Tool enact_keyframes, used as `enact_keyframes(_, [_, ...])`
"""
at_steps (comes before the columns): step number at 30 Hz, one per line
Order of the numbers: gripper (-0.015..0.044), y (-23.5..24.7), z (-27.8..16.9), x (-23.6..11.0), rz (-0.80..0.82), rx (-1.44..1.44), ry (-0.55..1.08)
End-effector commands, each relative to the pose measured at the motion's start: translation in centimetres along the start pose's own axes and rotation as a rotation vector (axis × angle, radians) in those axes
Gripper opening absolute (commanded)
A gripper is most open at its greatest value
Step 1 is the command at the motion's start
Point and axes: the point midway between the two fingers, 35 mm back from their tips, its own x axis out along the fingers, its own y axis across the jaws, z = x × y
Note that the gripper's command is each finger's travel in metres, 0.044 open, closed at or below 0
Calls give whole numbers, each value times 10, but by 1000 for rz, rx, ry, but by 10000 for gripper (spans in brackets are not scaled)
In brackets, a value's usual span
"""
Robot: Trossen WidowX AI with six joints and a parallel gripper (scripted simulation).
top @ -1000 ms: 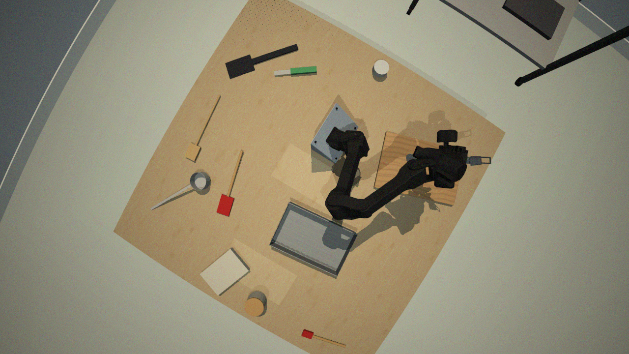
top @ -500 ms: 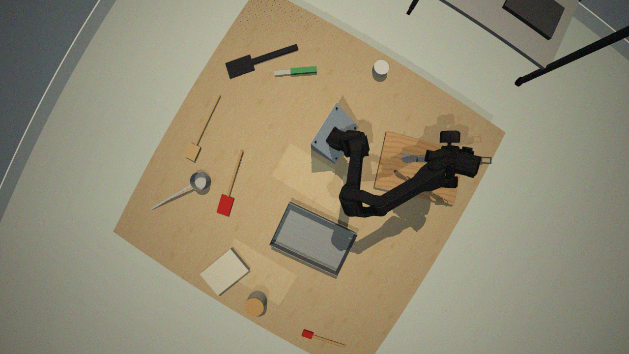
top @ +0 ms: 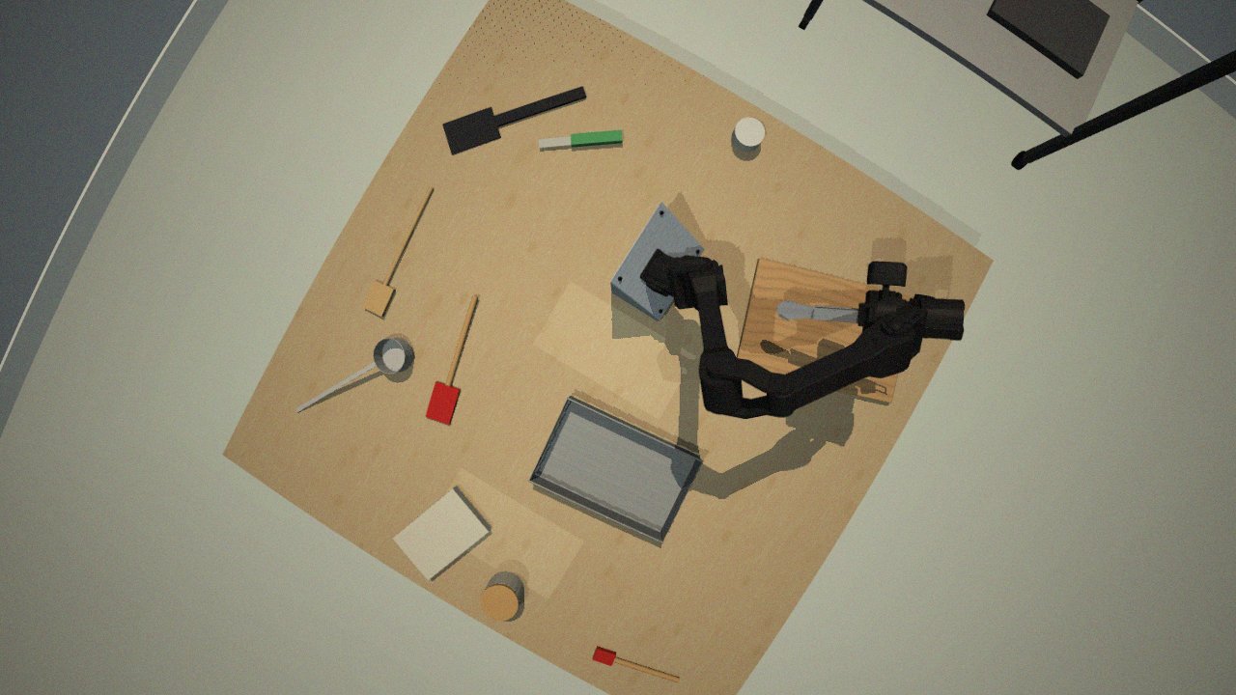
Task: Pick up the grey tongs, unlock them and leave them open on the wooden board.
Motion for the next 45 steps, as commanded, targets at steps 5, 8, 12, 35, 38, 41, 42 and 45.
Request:
enact_keyframes(5, [-150,-8,-7,3,-28,49,147])
enact_keyframes(8, [-150,-11,-11,4,-44,68,206])
enact_keyframes(12, [-150,-16,-16,4,-68,95,285])
enact_keyframes(35, [-150,-20,-24,15,-100,129,377])
enact_keyframes(38, [-150,-20,-25,20,-100,130,378])
enact_keyframes(41, [-150,-19,-27,24,-100,130,378])
enact_keyframes(42, [-150,-19,-27,26,-100,130,379])
enact_keyframes(45, [-150,-19,-28,30,-100,131,379])
